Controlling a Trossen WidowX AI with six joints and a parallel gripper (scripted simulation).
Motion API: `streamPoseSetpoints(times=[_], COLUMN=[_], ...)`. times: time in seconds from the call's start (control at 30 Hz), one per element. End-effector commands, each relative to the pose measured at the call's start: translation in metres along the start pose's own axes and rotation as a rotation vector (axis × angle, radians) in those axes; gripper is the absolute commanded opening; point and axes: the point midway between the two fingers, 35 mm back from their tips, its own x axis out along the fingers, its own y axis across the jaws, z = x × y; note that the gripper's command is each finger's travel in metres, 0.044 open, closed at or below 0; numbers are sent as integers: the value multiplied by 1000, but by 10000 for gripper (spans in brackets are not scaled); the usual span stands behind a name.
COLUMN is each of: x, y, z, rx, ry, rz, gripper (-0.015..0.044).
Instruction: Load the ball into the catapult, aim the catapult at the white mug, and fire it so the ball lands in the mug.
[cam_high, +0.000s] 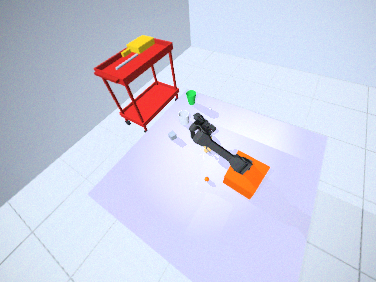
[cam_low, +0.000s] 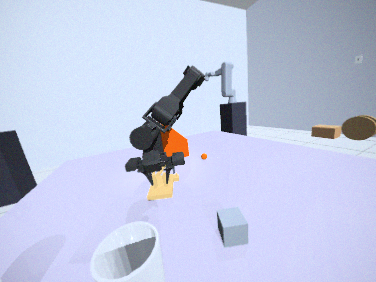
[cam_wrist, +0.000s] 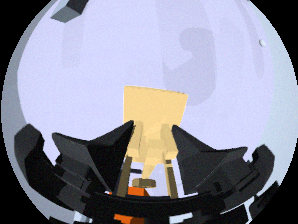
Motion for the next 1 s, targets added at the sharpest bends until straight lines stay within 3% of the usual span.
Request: streamPoseSetpoints(times=[0.0,0.3,0.4,0.57,0.97], x=[0,0,-24,-98,-87], y=[0,0,-1,-1,-2], z=[0,0,3,1,-1], rx=[-2,-2,-2,-1,7], ry=[-1,-1,-2,-2,-5], rz=[-1,-1,-4,-5,2], gripper=[131,368,440,440,440])
